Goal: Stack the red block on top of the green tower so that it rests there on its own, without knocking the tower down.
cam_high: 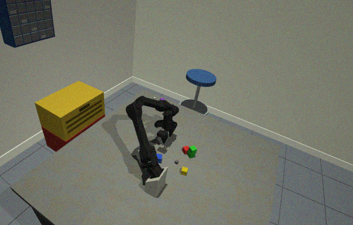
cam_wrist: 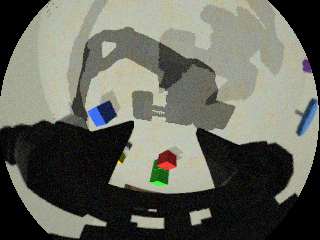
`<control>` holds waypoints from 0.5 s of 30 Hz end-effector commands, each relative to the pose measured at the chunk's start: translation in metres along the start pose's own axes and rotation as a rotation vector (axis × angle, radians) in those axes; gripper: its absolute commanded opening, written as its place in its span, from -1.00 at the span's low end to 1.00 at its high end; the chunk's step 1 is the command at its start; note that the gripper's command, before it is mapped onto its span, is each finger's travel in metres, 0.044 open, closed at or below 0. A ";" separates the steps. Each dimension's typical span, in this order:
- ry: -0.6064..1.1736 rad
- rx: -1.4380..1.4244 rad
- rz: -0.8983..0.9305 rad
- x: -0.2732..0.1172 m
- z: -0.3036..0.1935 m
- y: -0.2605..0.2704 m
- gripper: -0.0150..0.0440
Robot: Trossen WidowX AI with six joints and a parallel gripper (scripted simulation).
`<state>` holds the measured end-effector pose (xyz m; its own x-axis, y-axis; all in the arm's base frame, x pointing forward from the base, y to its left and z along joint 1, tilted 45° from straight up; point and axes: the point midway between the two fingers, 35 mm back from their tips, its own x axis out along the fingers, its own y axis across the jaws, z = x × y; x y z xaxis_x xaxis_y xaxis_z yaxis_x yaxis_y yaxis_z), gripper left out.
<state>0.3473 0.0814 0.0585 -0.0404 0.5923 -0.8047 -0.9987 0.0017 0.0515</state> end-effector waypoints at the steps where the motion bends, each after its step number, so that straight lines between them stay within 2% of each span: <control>1: -0.026 0.126 -0.012 -0.007 -0.027 -0.009 1.00; 15: -0.172 0.635 -0.064 -0.032 -0.146 -0.020 1.00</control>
<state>0.3640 -0.0435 0.0019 0.0585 0.6809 -0.7301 -0.8193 0.4506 0.3546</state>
